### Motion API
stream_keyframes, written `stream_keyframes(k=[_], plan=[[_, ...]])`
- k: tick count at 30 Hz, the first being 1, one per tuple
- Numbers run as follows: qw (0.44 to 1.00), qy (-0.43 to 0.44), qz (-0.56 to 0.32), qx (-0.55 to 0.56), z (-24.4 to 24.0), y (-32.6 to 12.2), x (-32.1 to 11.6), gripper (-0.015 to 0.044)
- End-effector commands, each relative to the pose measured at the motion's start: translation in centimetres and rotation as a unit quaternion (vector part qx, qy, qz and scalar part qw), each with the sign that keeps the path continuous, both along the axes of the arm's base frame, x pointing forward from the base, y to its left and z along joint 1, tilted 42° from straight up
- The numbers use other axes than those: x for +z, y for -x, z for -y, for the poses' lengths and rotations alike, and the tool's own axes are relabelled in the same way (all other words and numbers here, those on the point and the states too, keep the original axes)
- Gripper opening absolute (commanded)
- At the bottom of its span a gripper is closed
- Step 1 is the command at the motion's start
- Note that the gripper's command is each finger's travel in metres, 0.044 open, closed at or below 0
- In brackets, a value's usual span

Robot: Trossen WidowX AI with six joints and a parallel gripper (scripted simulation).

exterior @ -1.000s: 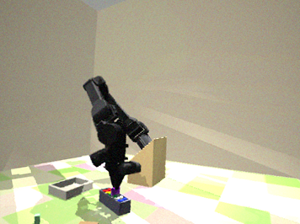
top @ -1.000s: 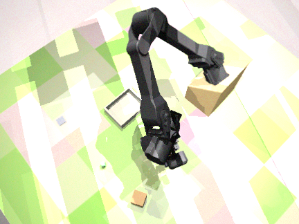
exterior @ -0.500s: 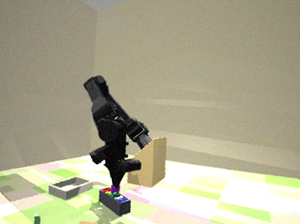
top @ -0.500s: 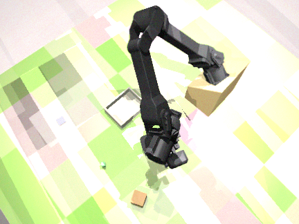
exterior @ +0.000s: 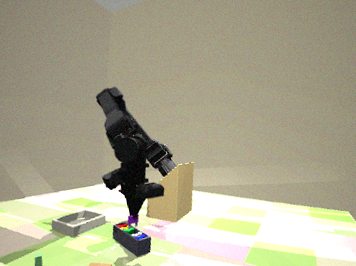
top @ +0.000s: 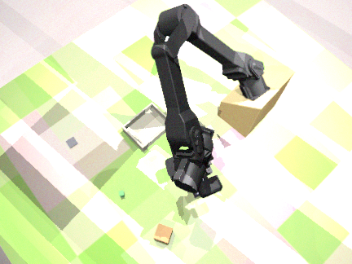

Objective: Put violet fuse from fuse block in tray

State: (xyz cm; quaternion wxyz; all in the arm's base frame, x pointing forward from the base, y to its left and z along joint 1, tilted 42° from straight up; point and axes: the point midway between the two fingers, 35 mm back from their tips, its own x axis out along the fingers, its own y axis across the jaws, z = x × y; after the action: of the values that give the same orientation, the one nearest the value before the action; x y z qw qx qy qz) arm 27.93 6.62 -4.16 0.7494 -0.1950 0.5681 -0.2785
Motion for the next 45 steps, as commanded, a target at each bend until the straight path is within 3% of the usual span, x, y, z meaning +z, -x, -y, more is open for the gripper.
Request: stream_keyframes(k=[1,11,28,45], plan=[[1.000,-0.003,0.003,0.000,-0.5,0.0,0.5,0.0000],[1.000,-0.006,0.002,-0.001,-0.5,-0.2,1.7,0.0000],[1.000,-0.019,-0.001,0.000,7.5,-3.2,9.2,0.0000],[1.000,0.002,0.005,0.000,15.8,-1.9,16.3,0.0000]])
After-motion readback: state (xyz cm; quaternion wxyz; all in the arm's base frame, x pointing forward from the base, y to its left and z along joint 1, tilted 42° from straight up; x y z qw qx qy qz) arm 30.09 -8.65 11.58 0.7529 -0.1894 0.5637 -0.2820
